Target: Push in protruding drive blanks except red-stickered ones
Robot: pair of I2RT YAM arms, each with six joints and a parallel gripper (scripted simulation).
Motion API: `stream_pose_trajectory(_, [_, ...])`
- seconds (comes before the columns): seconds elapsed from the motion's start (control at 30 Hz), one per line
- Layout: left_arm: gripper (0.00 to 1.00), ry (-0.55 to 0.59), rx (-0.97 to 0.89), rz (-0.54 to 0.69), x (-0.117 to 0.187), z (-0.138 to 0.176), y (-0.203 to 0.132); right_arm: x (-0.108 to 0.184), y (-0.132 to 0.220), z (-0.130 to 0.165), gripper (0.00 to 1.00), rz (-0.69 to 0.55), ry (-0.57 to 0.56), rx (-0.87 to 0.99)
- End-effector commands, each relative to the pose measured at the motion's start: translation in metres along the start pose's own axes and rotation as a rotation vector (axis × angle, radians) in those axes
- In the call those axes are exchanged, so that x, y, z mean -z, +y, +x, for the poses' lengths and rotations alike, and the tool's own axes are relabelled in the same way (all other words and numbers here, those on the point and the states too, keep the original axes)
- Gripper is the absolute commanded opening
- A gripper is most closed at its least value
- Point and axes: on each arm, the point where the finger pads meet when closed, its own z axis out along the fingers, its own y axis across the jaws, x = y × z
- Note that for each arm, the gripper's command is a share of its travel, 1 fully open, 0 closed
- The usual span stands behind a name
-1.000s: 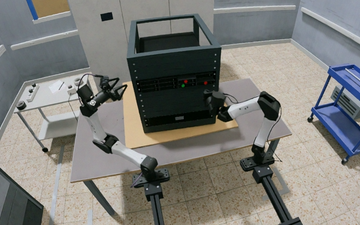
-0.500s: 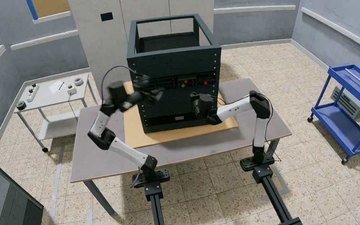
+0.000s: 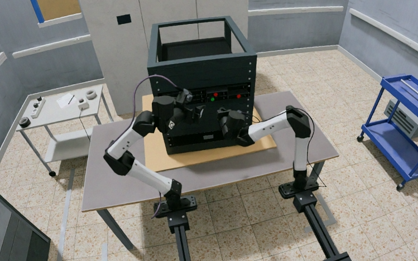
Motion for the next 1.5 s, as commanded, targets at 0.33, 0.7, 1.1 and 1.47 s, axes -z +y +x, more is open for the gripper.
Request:
stream_pose_trajectory(0.33, [1.0, -0.004, 0.033, -0.075, 0.002, -0.004, 0.016, -0.025, 0.027, 0.001, 0.0, -0.018, -0.005, -0.044])
stream_pose_trajectory(0.7, [1.0, -0.005, 0.034, -0.073, 0.002, -0.004, 0.016, -0.043, 0.026, 0.001, 0.0, -0.019, -0.005, -0.047])
stream_pose_trajectory(1.1, [1.0, -0.007, 0.038, -0.073, 0.002, -0.006, 0.017, -0.056, 0.023, 0.001, 0.0, -0.02, -0.005, -0.048])
stream_pose_trajectory(1.47, [1.0, -0.007, 0.038, -0.073, 0.002, -0.006, 0.017, -0.076, 0.021, 0.001, 0.0, -0.018, -0.005, -0.044])
